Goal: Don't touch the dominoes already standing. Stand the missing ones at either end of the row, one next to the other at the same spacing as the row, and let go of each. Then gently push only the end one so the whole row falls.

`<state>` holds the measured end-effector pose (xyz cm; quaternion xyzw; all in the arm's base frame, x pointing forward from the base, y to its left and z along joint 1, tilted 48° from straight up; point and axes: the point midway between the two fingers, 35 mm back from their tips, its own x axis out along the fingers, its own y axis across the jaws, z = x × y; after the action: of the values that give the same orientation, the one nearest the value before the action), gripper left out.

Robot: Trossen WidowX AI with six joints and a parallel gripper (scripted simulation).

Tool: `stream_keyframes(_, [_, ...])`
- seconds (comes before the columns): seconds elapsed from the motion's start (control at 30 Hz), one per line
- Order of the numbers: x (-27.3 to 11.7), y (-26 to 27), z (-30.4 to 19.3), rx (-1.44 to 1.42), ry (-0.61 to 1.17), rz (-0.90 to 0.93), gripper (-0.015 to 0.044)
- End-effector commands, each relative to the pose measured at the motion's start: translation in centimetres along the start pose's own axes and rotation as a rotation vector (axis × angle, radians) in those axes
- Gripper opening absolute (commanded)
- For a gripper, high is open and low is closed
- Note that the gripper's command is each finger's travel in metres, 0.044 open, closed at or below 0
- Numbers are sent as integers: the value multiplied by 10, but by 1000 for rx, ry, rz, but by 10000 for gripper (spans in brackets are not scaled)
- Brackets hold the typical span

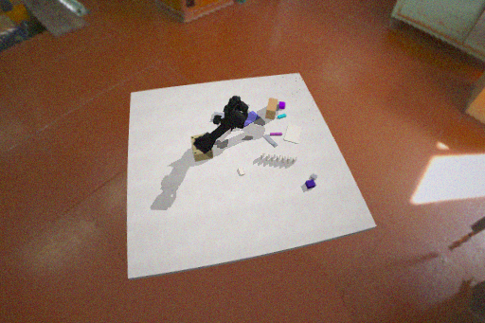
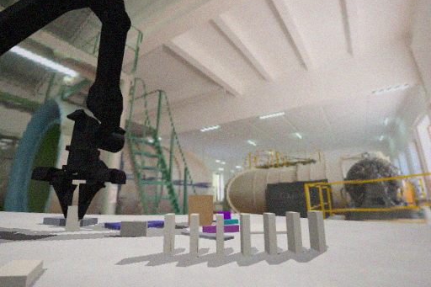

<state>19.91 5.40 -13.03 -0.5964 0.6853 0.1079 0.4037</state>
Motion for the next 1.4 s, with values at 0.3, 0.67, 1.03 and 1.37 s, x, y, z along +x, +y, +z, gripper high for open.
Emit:
stream_keyframes(0.3, [-39,-3,8,-5,-5,1,107])
stream_keyframes(0.67, [-137,1,1,-2,-4,4,107])
stream_keyframes(1.03, [-147,-110,-51,774,-29,23,107])
stream_keyframes(1.37, [-138,-198,-152,1572,4,-14,107])
